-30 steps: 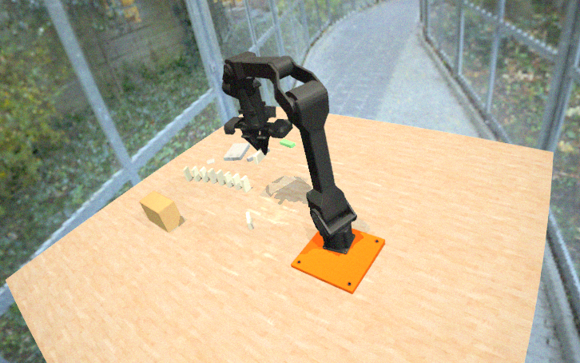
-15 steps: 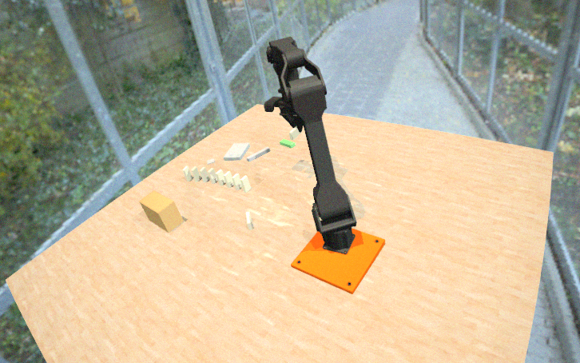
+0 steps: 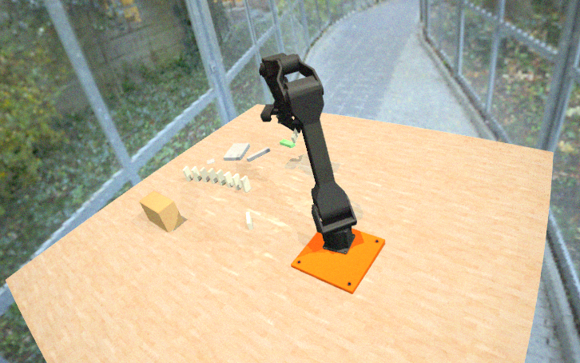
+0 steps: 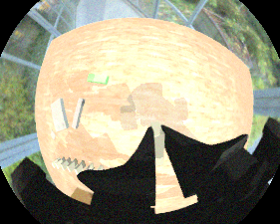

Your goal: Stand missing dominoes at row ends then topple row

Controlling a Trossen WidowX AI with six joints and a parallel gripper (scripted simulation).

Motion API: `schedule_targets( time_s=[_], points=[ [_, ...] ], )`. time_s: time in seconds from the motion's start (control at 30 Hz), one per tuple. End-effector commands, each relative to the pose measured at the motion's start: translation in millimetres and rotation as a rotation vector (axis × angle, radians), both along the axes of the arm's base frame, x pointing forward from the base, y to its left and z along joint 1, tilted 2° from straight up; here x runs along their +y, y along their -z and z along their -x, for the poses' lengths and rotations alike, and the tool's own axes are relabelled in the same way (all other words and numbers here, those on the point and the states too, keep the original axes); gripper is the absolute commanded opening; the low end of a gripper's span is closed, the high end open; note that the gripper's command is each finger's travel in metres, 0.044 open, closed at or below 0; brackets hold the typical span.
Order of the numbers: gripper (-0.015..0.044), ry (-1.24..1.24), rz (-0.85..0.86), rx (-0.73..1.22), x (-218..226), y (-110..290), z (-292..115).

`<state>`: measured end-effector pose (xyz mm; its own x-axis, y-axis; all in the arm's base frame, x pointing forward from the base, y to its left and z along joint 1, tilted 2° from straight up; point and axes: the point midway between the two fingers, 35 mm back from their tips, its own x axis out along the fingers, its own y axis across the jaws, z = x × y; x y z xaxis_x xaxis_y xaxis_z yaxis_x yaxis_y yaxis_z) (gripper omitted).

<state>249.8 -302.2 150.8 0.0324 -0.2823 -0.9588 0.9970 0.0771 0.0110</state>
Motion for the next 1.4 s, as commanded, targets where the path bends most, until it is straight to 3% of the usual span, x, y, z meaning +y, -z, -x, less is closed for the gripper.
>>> schedule_targets(
  time_s=[0.0, 0.67, 1.37],
  points=[
    [0.0027, -0.033, 0.075, 0.010, -5, 7, -6],
    [0.0027, -0.138, 0.487, 0.027, -22, 24, -39],
    [0.0027, -0.121, 0.868, 0.027, -5, 20, -46]
  ],
)
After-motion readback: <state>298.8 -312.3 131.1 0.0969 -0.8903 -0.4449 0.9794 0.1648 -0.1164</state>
